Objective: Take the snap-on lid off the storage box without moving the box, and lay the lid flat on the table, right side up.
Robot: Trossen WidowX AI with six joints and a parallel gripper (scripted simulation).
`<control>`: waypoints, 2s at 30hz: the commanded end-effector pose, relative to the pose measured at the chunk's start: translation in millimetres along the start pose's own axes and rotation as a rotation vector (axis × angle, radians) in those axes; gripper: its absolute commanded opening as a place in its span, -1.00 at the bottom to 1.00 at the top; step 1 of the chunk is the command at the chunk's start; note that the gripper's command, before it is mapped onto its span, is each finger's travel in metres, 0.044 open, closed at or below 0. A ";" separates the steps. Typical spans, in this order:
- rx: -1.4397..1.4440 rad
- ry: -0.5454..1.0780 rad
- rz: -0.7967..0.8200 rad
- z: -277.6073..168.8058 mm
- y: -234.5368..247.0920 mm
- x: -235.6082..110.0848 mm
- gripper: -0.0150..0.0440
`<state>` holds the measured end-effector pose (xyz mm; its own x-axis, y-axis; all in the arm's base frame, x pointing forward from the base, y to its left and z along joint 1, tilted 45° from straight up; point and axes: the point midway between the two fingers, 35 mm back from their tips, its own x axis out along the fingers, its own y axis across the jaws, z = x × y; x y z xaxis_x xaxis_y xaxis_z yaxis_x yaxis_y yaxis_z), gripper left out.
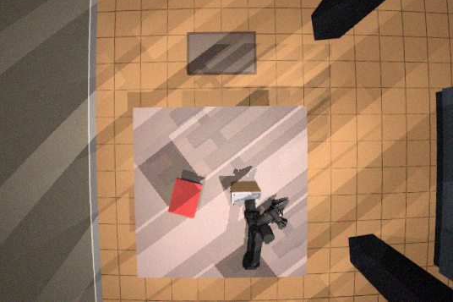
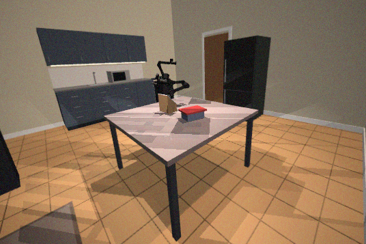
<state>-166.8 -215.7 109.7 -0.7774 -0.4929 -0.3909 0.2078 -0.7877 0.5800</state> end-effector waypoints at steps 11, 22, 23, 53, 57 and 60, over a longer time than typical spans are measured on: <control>0.004 0.681 0.322 -139.9 79.4 -83.0 0.31; -0.051 1.308 0.335 -225.5 78.0 -211.3 0.31; -0.062 1.377 0.318 -231.6 74.0 -227.2 0.31; -0.402 2.077 -0.173 -255.0 -72.0 -417.5 0.31; -0.399 2.081 -0.175 -257.8 -90.2 -419.3 0.31; -0.399 2.081 -0.175 -258.0 -90.2 -419.5 0.31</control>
<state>290.6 -31.6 35.1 0.7636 0.2243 -0.6055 0.5423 -0.7318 0.4128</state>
